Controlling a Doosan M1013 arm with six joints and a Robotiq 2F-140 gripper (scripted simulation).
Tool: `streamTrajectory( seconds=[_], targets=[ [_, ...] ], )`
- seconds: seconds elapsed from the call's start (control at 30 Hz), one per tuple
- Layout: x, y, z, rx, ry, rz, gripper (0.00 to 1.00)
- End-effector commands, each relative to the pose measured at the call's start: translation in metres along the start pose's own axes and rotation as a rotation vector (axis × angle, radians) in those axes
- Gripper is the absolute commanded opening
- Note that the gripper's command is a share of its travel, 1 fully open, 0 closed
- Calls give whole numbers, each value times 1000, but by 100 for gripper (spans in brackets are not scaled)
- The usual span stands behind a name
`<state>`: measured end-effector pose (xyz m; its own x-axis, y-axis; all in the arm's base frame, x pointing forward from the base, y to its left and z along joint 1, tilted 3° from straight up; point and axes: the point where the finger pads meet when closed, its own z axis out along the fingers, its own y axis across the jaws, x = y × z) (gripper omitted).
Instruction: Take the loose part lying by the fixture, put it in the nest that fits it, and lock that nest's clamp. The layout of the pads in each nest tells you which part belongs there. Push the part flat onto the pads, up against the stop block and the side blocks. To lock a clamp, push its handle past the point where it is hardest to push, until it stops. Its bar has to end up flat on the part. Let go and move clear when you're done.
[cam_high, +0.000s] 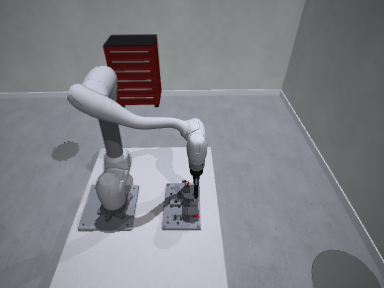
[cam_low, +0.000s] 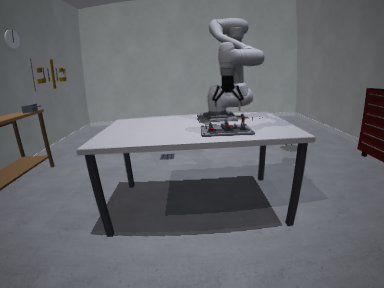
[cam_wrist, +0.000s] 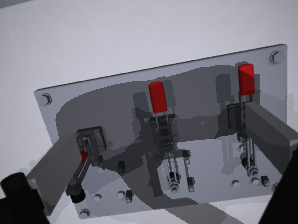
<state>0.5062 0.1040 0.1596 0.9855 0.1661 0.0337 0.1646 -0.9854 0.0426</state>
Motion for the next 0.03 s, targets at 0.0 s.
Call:
streamTrajectory(
  seconds=[0.0],
  targets=[
    [0,0,0,0,0,0,100]
  ],
)
